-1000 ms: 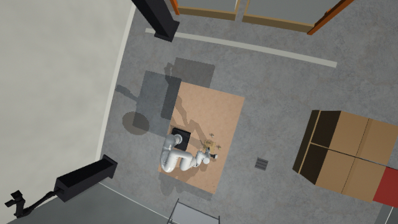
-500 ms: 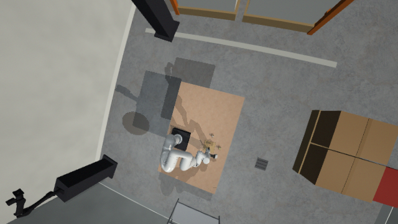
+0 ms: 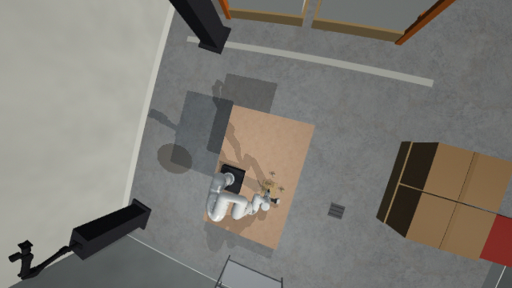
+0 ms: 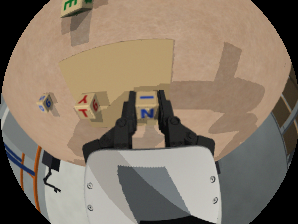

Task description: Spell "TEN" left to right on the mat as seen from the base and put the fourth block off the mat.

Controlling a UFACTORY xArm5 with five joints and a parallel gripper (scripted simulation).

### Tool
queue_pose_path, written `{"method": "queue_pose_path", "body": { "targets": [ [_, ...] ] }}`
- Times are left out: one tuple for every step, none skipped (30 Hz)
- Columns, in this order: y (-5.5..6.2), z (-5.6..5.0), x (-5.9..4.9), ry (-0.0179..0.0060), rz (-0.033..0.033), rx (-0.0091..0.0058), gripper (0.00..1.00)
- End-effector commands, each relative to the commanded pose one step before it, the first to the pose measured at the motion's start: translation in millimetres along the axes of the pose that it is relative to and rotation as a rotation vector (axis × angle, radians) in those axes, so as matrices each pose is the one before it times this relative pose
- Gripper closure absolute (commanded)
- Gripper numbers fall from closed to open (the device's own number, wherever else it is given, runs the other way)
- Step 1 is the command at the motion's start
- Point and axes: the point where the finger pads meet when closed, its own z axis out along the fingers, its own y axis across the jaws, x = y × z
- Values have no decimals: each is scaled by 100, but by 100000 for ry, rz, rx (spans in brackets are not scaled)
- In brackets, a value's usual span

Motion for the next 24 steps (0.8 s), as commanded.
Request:
{"method": "queue_pose_path", "body": {
  "targets": [
    [12, 1, 129, 325, 10, -30, 79],
    [0, 30, 0, 0, 3, 0, 79],
    [0, 30, 0, 0, 3, 0, 79],
    [0, 29, 0, 0, 3, 0, 79],
    [0, 28, 0, 0, 3, 0, 79],
    [0, 25, 0, 0, 2, 0, 79],
    [0, 22, 0, 0, 2, 0, 79],
    [0, 19, 0, 0, 2, 0, 79],
    [0, 15, 0, 0, 1, 0, 79],
    [0, 11, 0, 0, 1, 0, 79],
    [0, 8, 0, 0, 1, 0, 79],
    [0, 0, 0, 0, 0, 0, 79],
    [0, 0, 0, 0, 0, 0, 79],
    [0, 4, 0, 0, 0, 0, 79],
    [0, 2, 0, 0, 0, 0, 79],
    [0, 0, 0, 0, 0, 0, 79],
    [0, 0, 0, 0, 0, 0, 79],
    [0, 0, 0, 0, 0, 0, 79],
    [0, 0, 0, 0, 0, 0, 79],
    [0, 0, 0, 0, 0, 0, 79],
    [0, 0, 0, 0, 0, 0, 79],
    [0, 0, 0, 0, 0, 0, 79],
    [0, 0, 0, 0, 0, 0, 79],
    [0, 0, 0, 0, 0, 0, 79]
  ]
}}
